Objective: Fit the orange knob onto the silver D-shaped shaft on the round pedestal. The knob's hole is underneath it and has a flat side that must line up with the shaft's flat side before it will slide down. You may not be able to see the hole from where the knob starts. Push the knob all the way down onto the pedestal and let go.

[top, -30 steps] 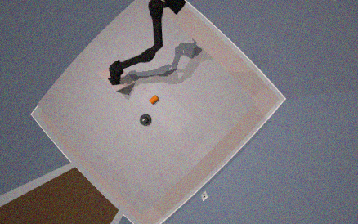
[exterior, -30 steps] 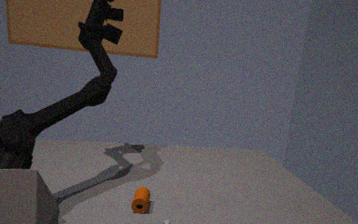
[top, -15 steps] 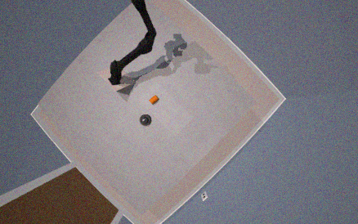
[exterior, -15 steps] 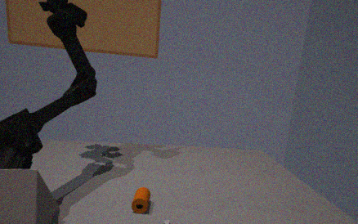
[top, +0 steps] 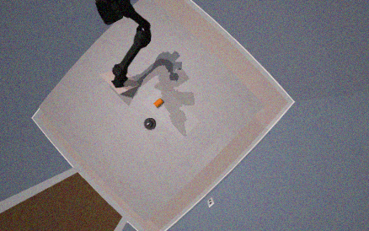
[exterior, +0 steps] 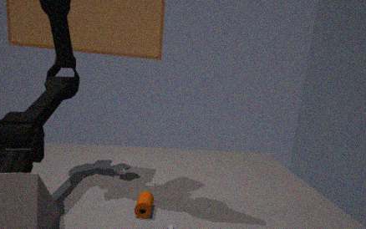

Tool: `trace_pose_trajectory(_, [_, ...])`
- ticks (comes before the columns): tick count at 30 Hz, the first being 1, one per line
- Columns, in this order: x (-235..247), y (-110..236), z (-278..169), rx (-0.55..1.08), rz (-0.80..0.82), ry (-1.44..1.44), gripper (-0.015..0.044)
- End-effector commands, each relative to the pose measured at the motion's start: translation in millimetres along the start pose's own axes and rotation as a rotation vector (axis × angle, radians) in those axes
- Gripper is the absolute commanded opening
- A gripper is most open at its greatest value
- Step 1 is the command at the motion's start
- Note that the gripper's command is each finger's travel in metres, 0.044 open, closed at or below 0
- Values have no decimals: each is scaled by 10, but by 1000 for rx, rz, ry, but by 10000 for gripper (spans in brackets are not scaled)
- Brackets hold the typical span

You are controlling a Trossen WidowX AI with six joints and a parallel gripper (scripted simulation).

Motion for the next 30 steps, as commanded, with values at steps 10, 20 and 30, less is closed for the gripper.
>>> trace_pose_trajectory(10, [2041,-373,-150,12,627,-67,440])
trace_pose_trajectory(20, [3514,55,-53,-30,1108,25,440])
trace_pose_trajectory(30, [4679,1085,99,-147,1615,208,440])
Point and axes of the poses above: the point midway between the two fingers, 35 mm back from their tips, its own y axis back along the fingers, its own x axis across the jaws, z = x × y, the point moved 3 cm from there along y, back along the fingers, and after that the axes turned 5 degrees about y, right-handed, at the moved point
